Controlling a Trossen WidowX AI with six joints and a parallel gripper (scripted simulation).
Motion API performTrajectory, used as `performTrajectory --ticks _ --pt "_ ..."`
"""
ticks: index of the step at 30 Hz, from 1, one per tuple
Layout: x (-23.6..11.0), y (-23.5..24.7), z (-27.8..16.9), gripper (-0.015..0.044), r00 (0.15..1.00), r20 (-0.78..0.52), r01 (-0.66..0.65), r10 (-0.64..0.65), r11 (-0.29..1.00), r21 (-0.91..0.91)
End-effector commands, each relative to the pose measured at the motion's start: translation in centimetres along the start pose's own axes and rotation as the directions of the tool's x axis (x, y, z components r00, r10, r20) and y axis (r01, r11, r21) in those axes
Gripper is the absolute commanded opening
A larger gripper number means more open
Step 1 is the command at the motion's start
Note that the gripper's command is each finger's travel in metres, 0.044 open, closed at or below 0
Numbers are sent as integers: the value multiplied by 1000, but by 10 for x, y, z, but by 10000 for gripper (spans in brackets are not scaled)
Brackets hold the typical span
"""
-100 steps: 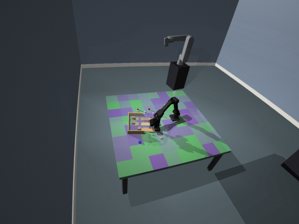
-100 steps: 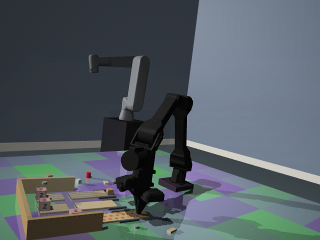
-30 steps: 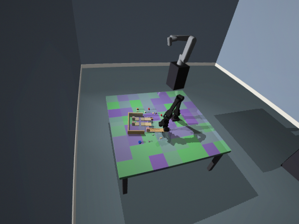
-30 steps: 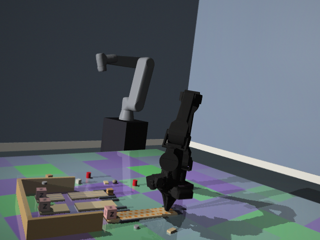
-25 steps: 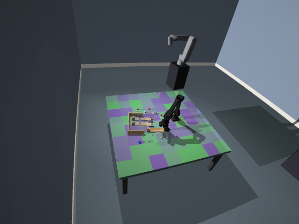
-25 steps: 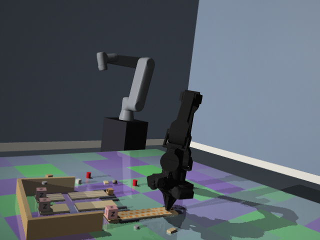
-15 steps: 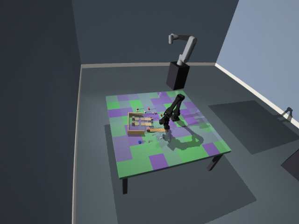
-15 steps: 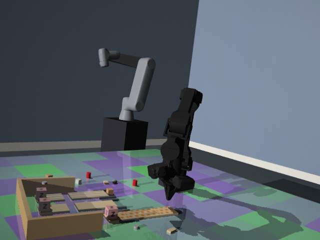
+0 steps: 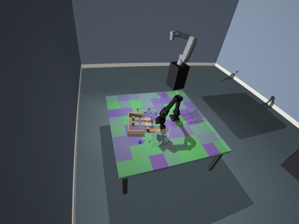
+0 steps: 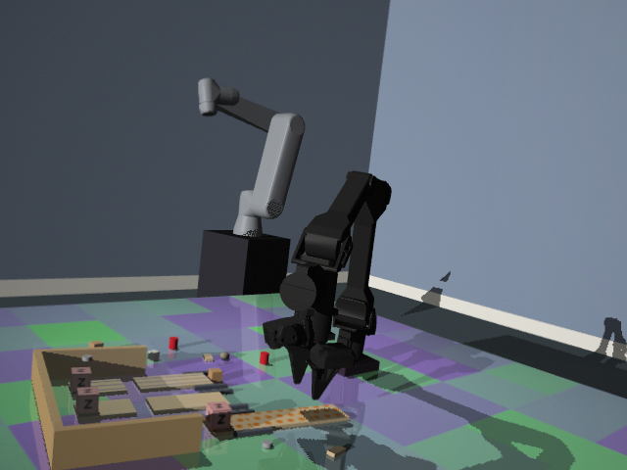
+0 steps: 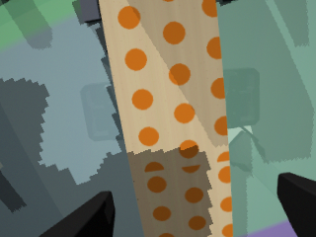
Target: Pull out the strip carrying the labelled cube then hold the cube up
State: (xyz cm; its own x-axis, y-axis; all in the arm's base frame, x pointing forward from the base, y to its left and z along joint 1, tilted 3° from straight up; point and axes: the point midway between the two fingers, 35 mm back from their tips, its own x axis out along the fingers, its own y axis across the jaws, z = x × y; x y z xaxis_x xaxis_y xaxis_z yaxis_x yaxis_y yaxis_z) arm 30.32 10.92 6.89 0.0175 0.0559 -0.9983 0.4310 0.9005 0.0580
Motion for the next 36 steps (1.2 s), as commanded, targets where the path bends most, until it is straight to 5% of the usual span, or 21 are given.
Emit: performTrajectory --ticks 1,36 --pt "-3 1 18 440 1000 3 -5 5 1000 -3" --pt "-17 5 125 440 1000 10 -5 5 1000 -4"
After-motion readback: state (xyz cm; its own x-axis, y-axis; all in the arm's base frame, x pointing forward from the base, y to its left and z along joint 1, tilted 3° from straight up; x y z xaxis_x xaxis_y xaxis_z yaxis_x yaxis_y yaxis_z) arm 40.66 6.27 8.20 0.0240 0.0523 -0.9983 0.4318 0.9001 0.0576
